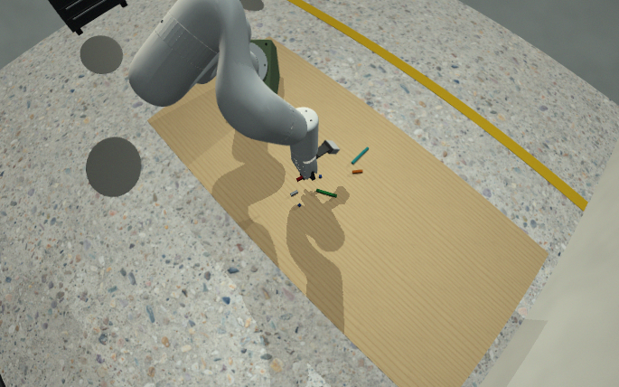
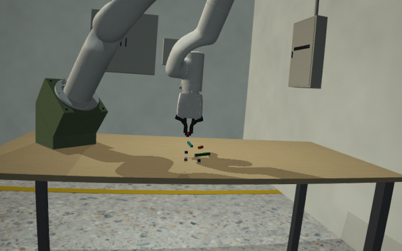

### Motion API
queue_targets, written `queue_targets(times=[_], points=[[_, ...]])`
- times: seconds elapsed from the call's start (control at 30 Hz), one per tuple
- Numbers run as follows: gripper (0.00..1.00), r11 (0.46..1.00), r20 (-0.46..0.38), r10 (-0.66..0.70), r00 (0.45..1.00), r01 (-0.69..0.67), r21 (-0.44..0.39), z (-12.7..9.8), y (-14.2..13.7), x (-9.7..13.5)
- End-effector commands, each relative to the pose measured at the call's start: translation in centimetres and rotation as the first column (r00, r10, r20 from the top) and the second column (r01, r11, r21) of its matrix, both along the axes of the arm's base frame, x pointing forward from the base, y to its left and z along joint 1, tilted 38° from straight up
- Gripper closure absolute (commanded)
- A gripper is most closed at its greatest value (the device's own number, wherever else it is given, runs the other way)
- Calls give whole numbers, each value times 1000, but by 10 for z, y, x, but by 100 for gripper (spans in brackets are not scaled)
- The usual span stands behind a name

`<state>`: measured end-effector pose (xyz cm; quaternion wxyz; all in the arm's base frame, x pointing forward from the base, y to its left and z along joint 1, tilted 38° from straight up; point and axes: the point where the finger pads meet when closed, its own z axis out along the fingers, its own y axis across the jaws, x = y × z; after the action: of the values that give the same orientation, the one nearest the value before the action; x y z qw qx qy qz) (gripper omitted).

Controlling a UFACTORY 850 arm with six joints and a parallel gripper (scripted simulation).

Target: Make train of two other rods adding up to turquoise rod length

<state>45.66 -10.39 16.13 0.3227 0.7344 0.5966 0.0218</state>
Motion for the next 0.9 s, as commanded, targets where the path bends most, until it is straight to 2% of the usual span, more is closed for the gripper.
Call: queue_targets(times=[0.0, 0.53, 0.87], points=[[96, 1000, 2, 1, 1000, -1, 0, -12, -7, 7], [96, 1000, 2, 1, 1000, -1, 0, -57, -32, 31], [96, 1000, 2, 1, 1000, -1, 0, -62, -35, 33]])
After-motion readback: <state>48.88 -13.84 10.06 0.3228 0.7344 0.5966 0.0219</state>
